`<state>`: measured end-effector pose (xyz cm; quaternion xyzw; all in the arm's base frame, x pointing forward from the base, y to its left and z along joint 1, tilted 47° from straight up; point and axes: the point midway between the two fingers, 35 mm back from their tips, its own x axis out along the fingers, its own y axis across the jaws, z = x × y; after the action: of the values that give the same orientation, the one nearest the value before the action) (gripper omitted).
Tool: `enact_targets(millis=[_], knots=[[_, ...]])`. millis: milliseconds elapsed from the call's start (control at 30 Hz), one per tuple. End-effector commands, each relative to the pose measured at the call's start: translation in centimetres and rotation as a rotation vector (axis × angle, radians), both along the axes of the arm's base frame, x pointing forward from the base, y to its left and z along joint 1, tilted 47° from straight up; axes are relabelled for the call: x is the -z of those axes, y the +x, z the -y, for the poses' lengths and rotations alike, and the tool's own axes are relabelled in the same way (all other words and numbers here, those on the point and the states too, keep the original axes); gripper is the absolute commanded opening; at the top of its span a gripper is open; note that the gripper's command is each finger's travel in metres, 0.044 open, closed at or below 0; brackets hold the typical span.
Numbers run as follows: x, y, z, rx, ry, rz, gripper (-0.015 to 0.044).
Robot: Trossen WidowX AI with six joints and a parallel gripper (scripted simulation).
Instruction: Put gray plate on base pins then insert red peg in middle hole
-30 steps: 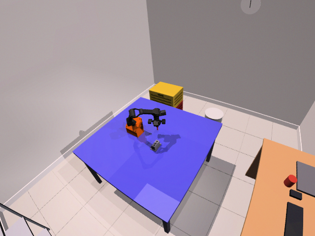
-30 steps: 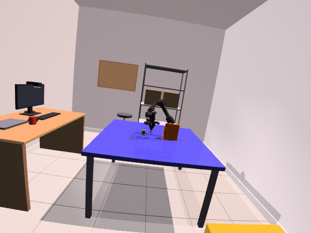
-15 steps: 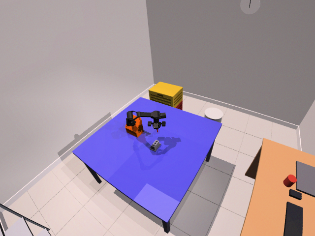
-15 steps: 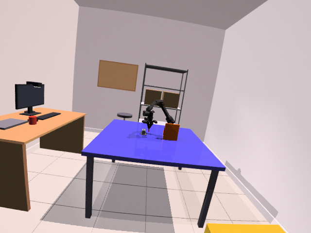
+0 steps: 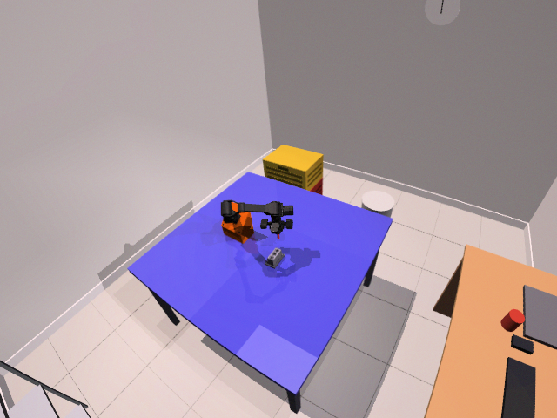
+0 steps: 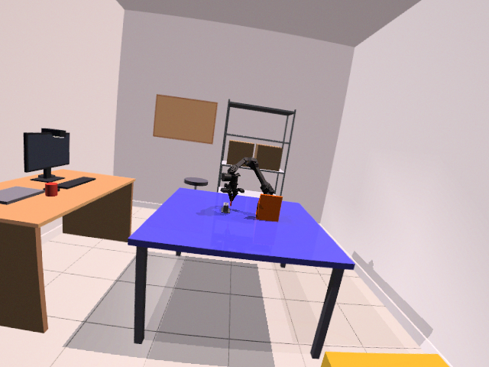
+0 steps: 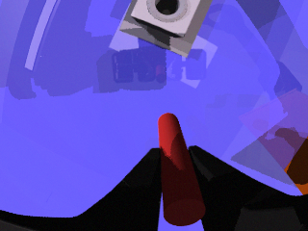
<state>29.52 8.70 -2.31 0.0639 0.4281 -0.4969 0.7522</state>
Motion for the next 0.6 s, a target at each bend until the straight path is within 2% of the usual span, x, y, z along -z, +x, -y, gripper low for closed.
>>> enact_targets(millis=[0, 567], knots=[[-0.8, 0.7, 0.4, -0.003, 0.002, 0.009, 0.0000], [-4.1, 3.3, 3.3, -0.001, -0.011, 0.016, 0.0000]])
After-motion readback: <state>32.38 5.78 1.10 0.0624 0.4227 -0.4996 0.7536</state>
